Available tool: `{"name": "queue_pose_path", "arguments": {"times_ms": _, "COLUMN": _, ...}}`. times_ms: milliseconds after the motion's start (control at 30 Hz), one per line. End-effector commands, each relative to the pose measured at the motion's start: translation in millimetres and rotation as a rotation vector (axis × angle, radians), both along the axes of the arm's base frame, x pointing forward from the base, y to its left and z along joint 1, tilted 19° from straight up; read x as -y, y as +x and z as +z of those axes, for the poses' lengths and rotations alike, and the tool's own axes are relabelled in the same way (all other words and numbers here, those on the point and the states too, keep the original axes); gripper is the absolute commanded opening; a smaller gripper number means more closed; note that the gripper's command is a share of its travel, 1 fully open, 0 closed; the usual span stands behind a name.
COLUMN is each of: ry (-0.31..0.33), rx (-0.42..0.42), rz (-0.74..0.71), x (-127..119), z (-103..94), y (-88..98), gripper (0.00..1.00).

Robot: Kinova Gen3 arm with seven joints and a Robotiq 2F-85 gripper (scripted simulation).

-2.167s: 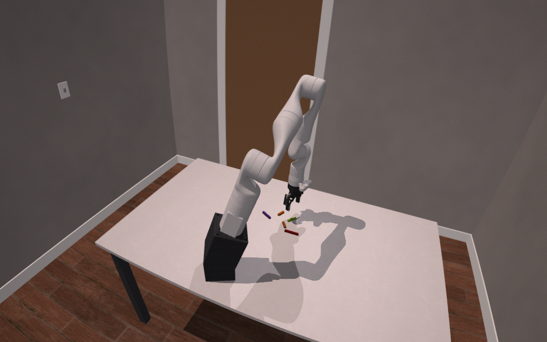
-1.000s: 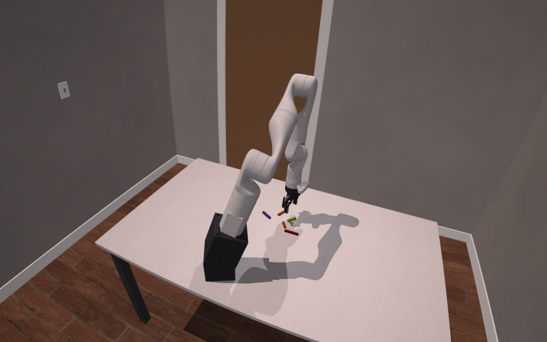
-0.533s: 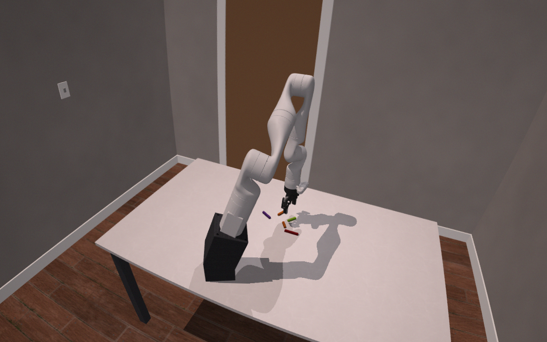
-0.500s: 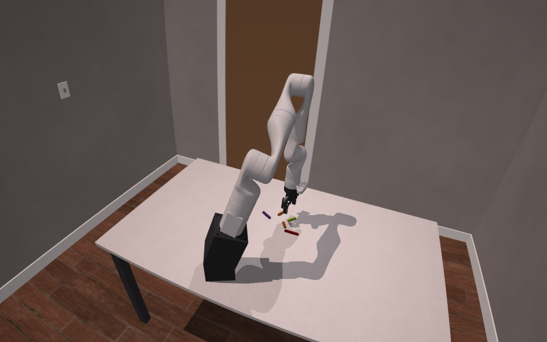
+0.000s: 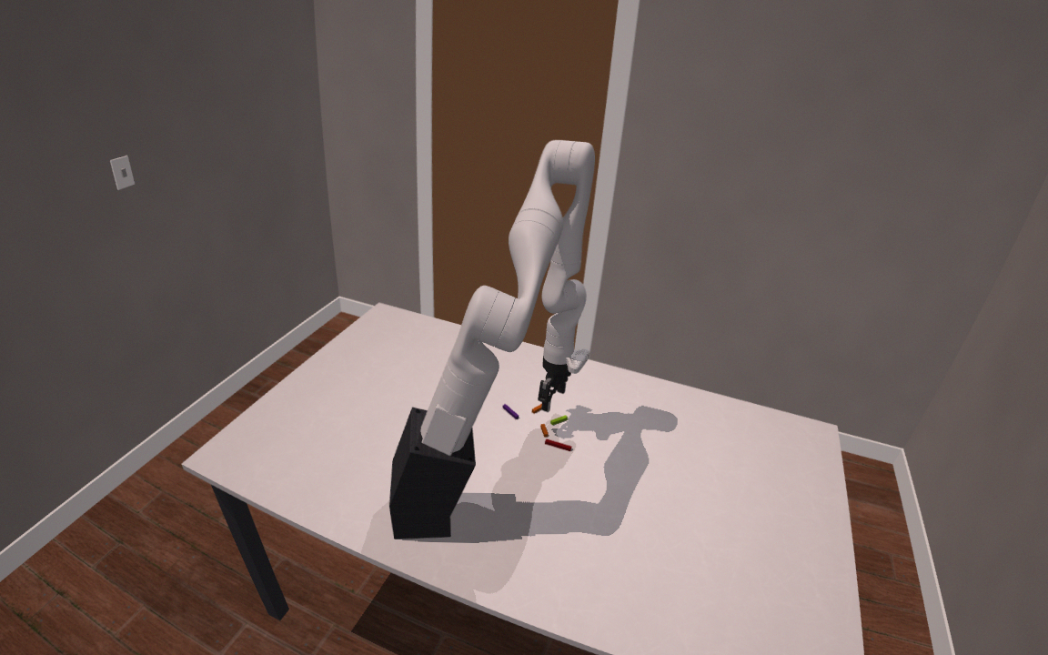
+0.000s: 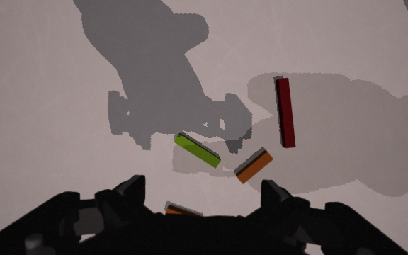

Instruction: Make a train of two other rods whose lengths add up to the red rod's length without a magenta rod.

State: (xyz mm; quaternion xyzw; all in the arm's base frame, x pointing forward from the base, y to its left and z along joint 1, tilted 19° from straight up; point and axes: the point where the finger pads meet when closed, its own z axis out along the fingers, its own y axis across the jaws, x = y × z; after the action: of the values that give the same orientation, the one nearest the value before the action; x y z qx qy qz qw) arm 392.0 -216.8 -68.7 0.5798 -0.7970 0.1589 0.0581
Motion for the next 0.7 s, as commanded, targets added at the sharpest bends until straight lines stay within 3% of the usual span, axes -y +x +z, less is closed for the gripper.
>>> {"name": "queue_pose_path", "arguments": {"times_ms": 0, "ry": 0.0, "rx": -0.001, "rz": 0.006, "x": -2.4, "z": -0.4, "y": 0.4, "gripper": 1.0}}
{"name": "queue_pose_path", "arguments": {"times_ms": 667, "ry": -0.002, "rx": -0.012, "rz": 0.055, "x": -8.6, "z": -1.8, "y": -11.1, "gripper": 1.0}}
